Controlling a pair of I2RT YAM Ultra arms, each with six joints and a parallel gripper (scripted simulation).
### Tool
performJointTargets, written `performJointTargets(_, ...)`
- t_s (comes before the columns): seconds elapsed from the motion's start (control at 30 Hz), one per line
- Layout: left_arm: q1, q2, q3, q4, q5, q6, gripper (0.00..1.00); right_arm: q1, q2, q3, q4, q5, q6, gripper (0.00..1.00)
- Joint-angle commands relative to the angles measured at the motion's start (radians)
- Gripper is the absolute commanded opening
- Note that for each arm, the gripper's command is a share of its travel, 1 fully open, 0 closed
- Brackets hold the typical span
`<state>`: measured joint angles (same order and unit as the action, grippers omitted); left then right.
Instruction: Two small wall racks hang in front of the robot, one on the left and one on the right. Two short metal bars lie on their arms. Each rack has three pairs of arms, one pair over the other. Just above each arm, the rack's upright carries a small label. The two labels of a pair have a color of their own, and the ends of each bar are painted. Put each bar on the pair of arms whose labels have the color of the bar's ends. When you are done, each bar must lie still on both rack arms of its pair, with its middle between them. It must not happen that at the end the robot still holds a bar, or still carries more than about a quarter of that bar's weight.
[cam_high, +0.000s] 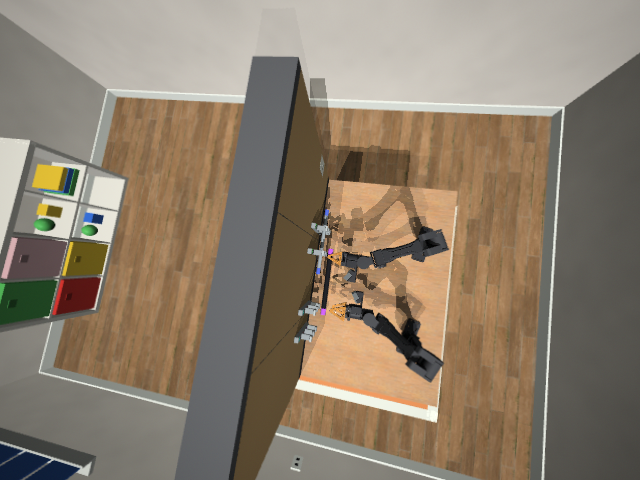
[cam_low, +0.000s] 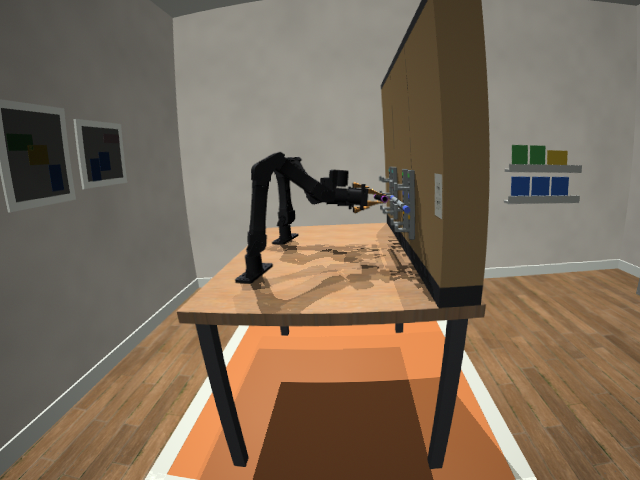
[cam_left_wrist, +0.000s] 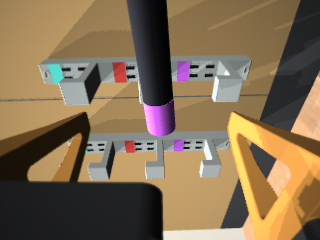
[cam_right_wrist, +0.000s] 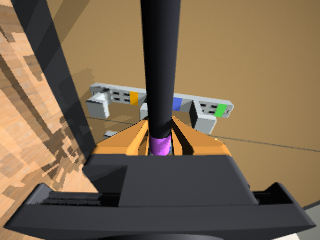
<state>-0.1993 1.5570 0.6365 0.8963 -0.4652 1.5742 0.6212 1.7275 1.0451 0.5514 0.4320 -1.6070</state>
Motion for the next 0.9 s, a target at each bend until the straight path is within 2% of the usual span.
performJointTargets(0.0,0.013,0.014,0.04,-0.002,0.015,-0.003,1.0,0.001,-0.054,0.008,0.068,-0.005,0.036,0.0)
performJointTargets(0.87,0.048,0.103,0.128,-0.001,0.05,-0.003,1.0,0.001,-0.054,0.009,0.066,-0.005,0.036,0.0)
